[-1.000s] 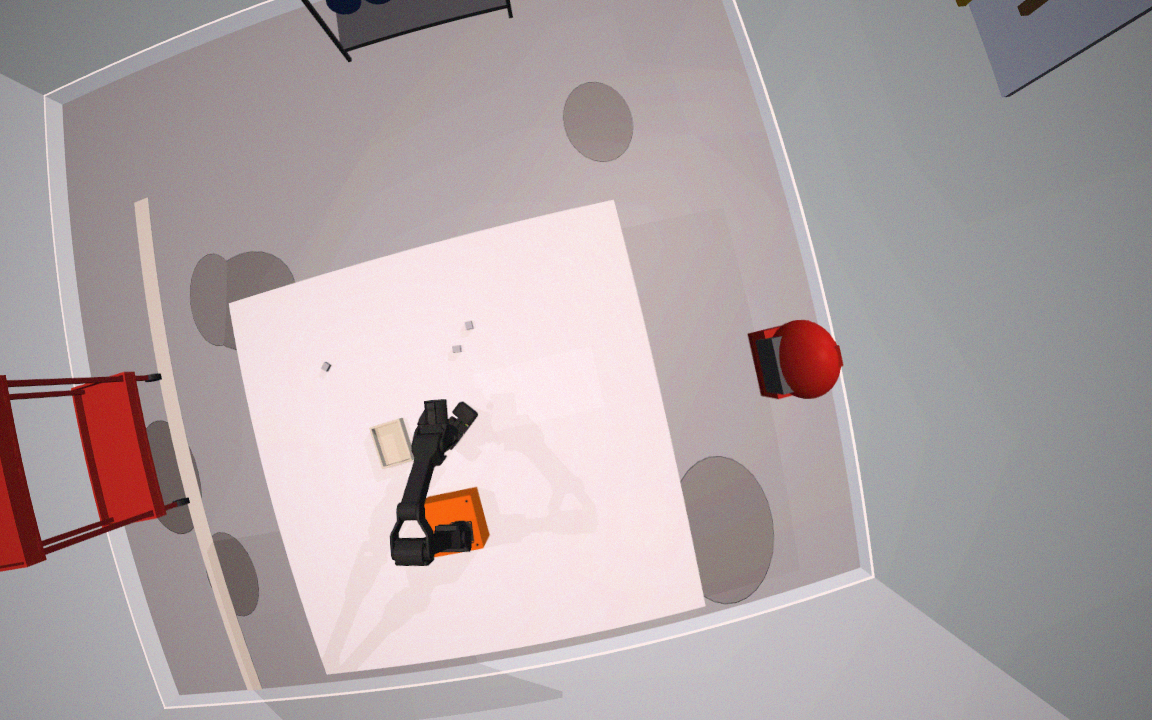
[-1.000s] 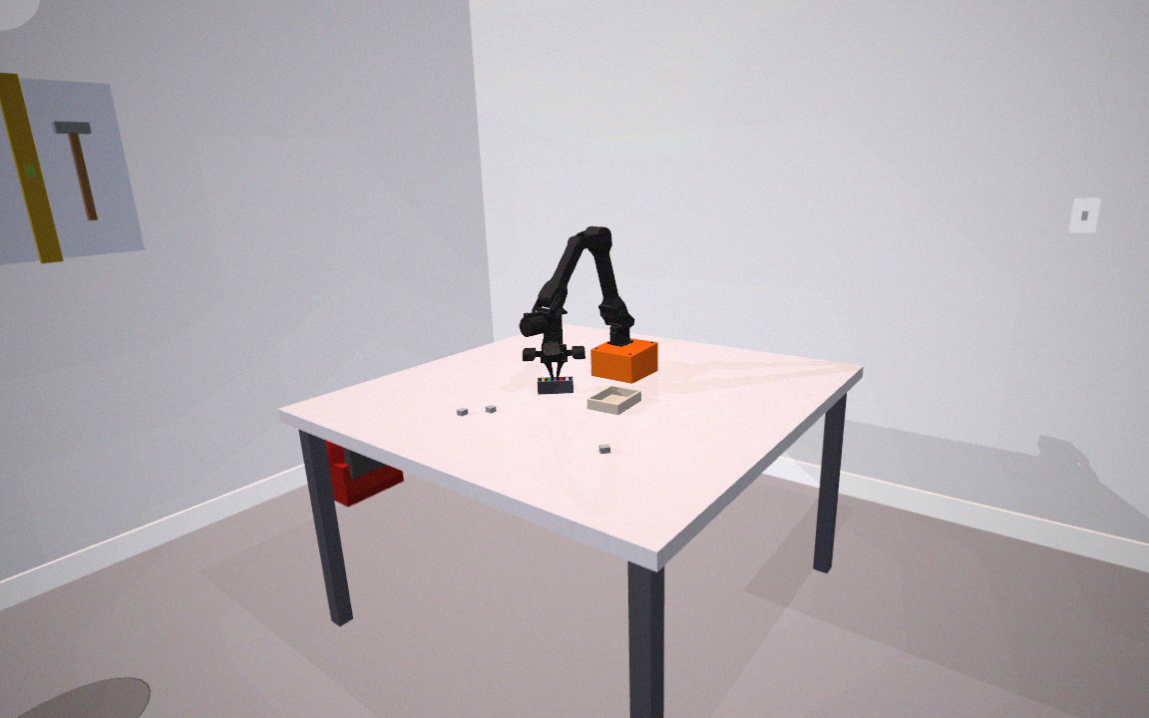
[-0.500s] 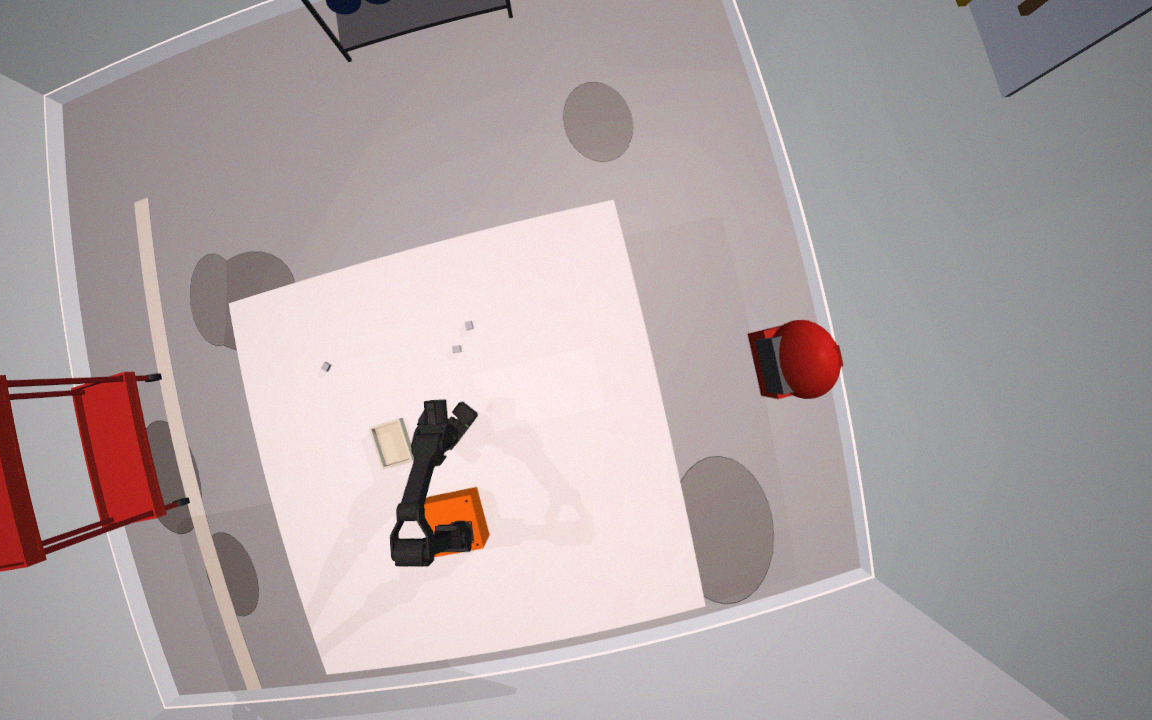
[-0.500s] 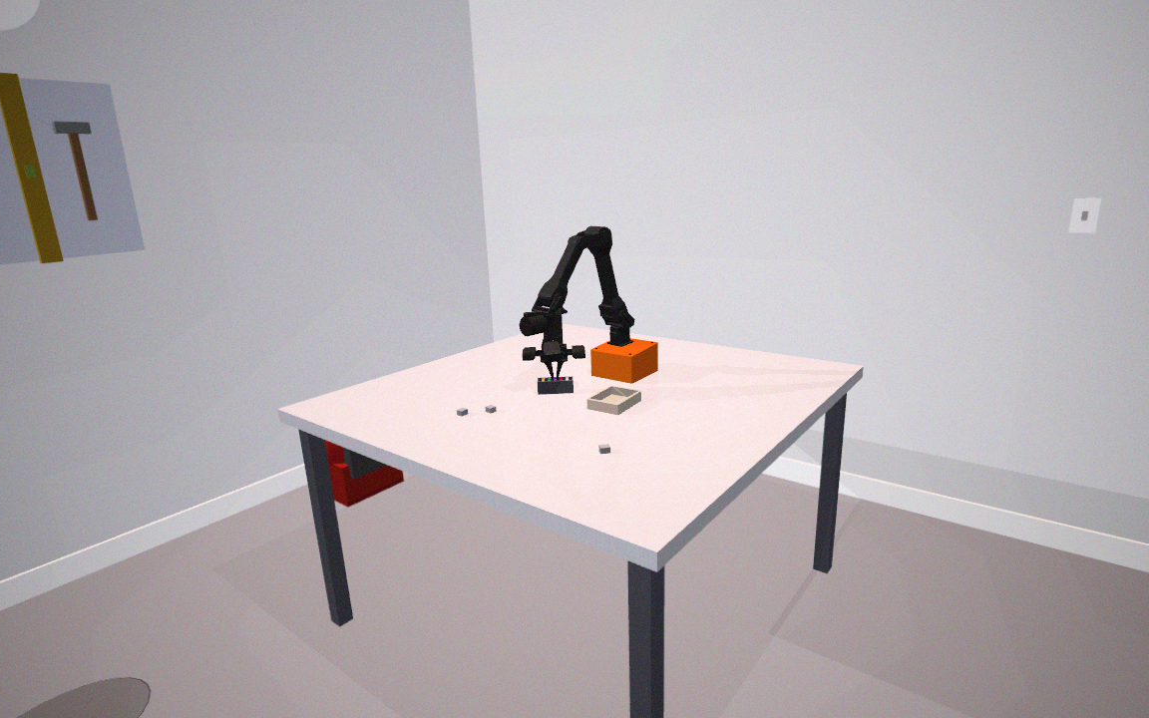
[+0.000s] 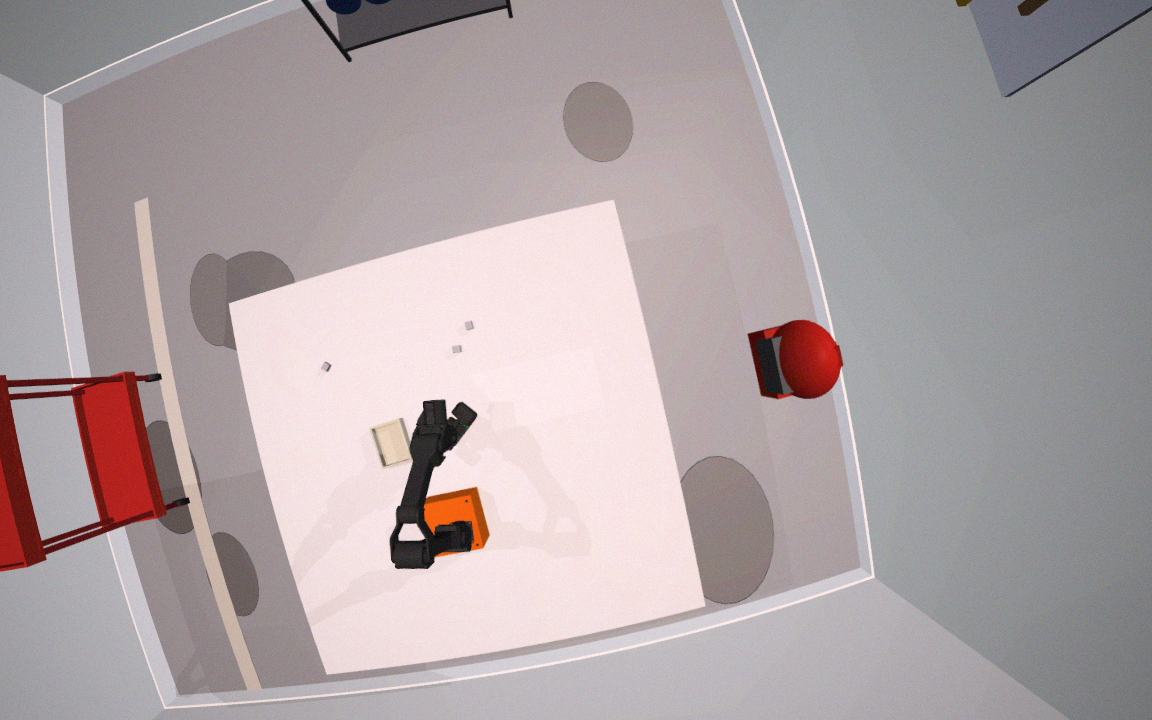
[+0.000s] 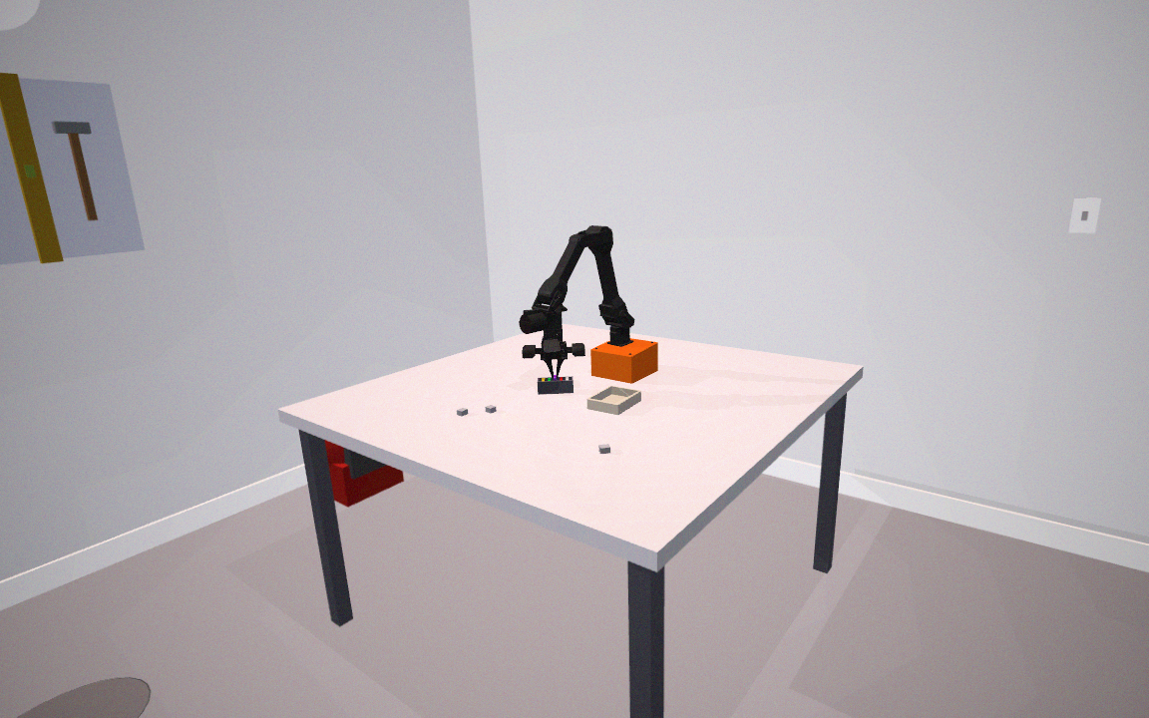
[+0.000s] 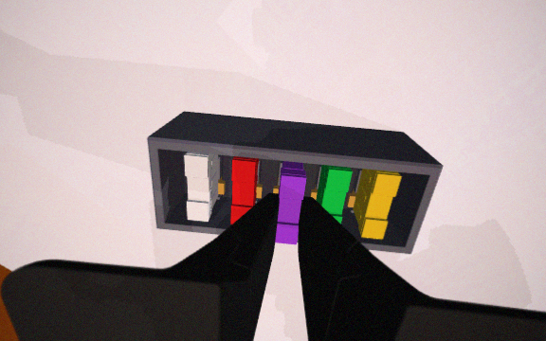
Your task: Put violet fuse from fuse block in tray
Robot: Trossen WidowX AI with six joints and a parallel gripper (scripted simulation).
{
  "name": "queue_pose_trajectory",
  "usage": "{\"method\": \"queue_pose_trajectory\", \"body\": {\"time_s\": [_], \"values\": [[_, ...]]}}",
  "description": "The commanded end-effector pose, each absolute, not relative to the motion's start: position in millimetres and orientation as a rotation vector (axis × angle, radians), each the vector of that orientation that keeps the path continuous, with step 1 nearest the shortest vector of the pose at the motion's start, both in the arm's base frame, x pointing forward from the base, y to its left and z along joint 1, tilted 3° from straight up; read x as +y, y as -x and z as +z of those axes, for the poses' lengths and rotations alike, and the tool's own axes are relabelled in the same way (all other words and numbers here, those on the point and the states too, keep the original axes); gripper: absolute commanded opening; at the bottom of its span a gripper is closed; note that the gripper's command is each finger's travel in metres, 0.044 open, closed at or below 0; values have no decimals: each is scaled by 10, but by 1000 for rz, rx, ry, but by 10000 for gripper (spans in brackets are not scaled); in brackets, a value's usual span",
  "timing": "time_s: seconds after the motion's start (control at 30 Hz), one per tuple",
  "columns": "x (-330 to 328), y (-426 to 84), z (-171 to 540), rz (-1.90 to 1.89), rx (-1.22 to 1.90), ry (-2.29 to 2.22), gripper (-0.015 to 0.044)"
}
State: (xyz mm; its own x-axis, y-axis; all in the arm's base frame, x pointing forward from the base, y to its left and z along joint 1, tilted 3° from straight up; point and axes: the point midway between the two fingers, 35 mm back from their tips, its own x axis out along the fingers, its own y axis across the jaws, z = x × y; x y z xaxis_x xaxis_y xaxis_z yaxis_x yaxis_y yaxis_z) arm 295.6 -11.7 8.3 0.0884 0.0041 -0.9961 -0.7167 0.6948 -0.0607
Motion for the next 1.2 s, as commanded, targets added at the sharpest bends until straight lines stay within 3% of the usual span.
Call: {"method": "queue_pose_trajectory", "body": {"time_s": [0.0, 1.17], "values": [[-117, -2961, 113, 596, 1391, 645, 0], [-118, -2946, 284, 598, 1391, 645, 0]]}}
